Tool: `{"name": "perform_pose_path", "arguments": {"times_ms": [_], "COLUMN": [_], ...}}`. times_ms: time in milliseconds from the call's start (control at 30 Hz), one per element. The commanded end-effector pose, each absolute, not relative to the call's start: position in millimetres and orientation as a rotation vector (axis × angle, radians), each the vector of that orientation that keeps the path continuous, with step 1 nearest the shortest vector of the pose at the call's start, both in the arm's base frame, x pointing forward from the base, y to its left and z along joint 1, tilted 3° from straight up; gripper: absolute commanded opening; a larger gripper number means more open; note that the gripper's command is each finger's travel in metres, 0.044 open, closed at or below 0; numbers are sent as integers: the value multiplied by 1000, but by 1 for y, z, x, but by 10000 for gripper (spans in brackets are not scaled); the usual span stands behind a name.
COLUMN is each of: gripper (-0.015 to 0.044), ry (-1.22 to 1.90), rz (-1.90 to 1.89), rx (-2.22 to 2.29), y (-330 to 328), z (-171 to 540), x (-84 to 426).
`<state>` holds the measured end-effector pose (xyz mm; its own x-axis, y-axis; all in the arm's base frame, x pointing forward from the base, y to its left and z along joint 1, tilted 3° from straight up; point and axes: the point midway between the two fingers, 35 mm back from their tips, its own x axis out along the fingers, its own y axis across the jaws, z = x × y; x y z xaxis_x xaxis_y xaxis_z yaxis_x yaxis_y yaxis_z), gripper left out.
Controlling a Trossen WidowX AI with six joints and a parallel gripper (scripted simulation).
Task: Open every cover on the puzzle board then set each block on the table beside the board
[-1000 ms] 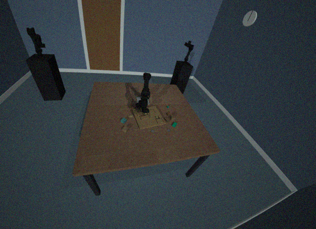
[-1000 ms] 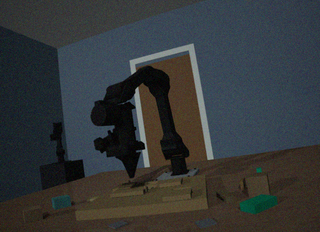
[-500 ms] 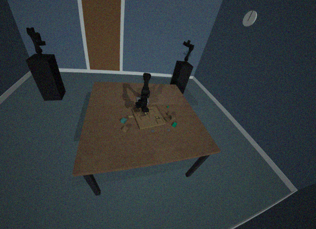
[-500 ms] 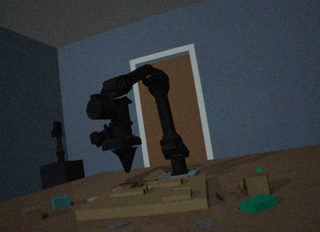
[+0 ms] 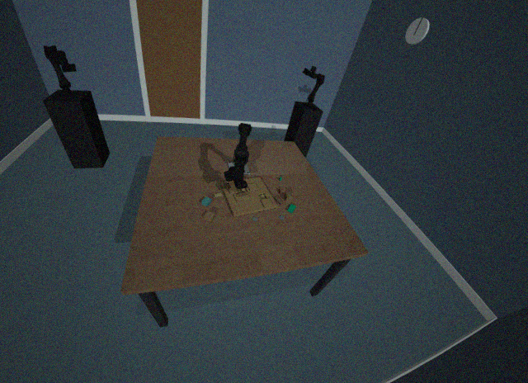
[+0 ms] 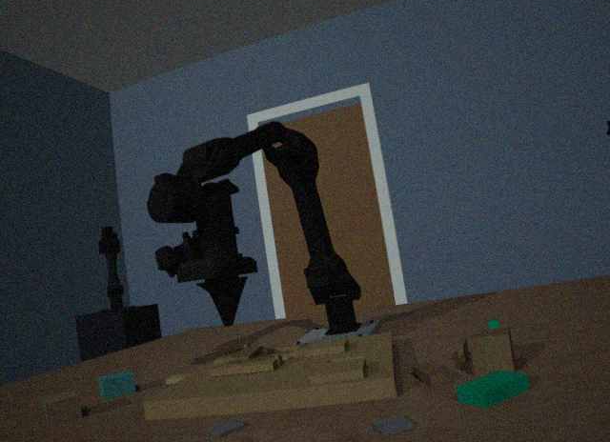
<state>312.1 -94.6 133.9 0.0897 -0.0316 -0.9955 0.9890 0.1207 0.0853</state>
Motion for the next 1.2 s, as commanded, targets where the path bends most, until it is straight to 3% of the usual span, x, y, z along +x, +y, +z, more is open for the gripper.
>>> {"name": "perform_pose_path", "arguments": {"times_ms": [0,1167], "gripper": [0,0], "ry": [1180,1180], "rz": [-1071,-1071], "rx": [1132,1132], "y": [-94,-95], "z": [133,111], "x": [312,315]}}
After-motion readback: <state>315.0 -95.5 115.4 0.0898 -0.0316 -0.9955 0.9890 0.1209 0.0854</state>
